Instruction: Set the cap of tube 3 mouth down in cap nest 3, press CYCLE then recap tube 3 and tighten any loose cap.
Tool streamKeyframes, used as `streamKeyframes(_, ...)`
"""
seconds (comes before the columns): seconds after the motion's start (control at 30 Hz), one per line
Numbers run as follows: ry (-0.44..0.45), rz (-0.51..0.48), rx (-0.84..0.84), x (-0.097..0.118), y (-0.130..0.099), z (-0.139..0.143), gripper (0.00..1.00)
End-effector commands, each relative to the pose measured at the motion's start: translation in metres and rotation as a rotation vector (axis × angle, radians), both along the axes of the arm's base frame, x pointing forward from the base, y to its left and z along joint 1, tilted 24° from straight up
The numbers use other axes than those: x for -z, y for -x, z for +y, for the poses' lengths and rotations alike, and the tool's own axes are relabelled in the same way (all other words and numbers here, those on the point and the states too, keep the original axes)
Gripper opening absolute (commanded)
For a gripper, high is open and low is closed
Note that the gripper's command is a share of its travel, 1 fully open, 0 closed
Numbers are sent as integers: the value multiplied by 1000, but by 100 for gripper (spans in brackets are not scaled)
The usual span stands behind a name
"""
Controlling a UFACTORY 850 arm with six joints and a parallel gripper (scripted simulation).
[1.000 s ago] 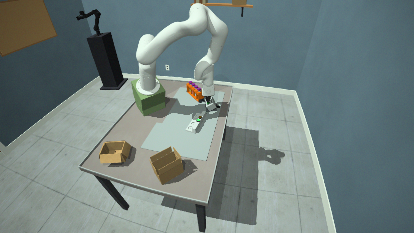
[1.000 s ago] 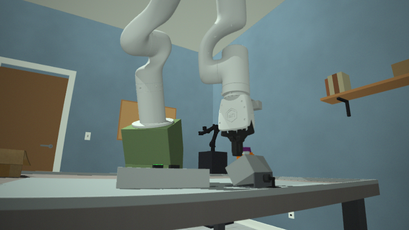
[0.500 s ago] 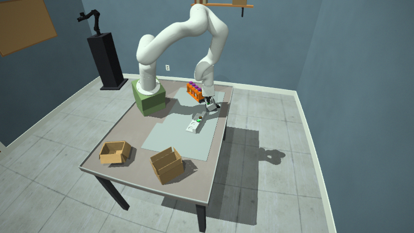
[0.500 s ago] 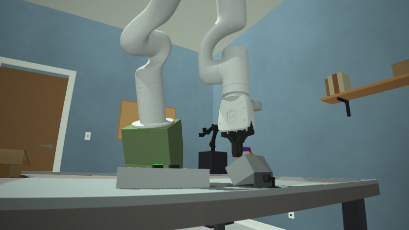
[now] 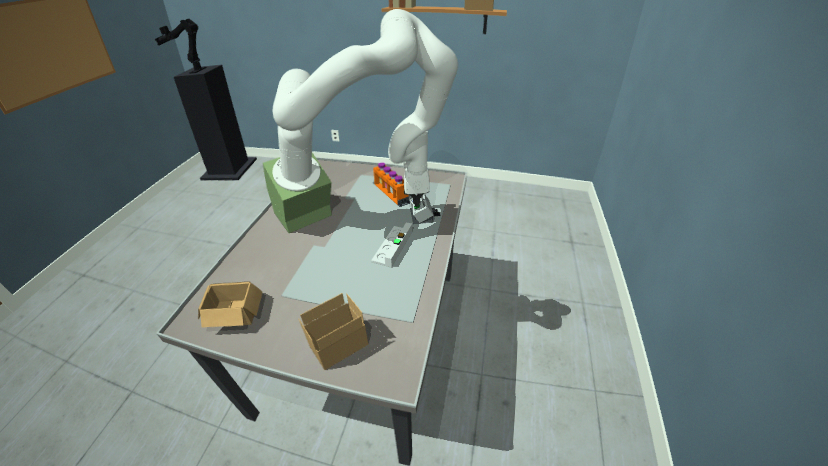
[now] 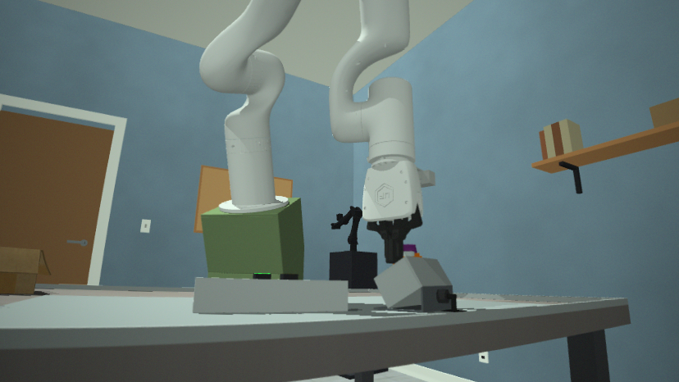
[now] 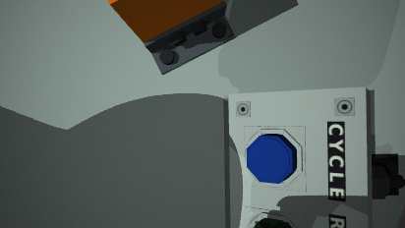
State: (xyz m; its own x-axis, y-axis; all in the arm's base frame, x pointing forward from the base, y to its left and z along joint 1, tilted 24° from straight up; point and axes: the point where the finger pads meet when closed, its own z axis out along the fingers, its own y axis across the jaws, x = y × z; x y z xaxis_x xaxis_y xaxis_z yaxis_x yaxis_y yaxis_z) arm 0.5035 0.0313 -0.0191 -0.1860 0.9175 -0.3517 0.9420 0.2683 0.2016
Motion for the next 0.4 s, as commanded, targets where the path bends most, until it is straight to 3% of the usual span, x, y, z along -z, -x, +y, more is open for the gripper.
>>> streamKeyframes(0.0, 0, -1, 0, 1, -1, 0, 0)
streamKeyframes(0.37, 0, -1, 0, 4, -2, -1, 0)
